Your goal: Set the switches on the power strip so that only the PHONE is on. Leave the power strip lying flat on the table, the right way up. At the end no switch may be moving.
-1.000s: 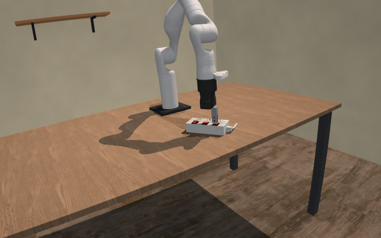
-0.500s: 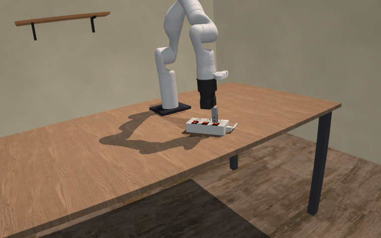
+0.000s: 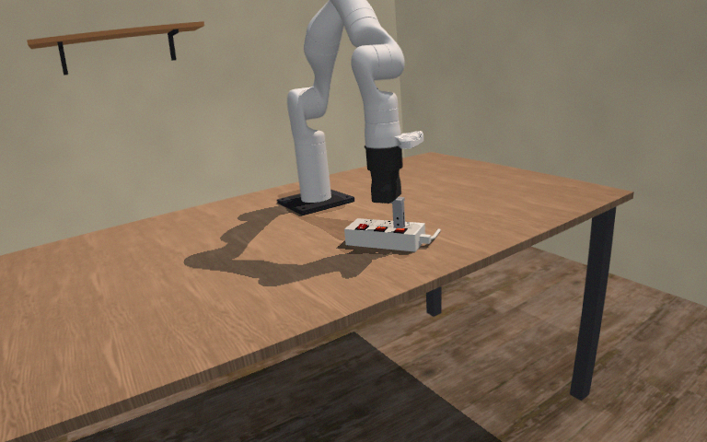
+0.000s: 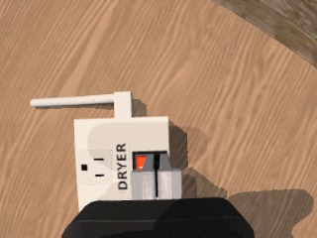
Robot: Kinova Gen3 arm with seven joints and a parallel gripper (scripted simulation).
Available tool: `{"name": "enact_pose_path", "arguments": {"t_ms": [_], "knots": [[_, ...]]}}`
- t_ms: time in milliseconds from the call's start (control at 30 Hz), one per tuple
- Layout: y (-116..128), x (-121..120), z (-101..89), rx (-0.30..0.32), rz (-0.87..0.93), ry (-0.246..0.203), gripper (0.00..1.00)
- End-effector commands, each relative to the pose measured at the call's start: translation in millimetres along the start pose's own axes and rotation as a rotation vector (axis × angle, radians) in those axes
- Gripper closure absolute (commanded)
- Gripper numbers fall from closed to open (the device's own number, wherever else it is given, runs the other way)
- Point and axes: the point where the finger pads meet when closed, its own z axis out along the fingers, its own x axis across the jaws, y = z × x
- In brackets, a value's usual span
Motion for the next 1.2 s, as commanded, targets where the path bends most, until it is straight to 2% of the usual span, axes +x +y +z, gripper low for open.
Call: {"name": "enact_pose_path", "arguments": {"t_ms": [0,1167], "knots": [[-0.5,0.4,-0.8,0.002,0.0,0.001,1.0],[-0.5,0.4,2.3,0.002,0.0,0.001,1.0]]}}
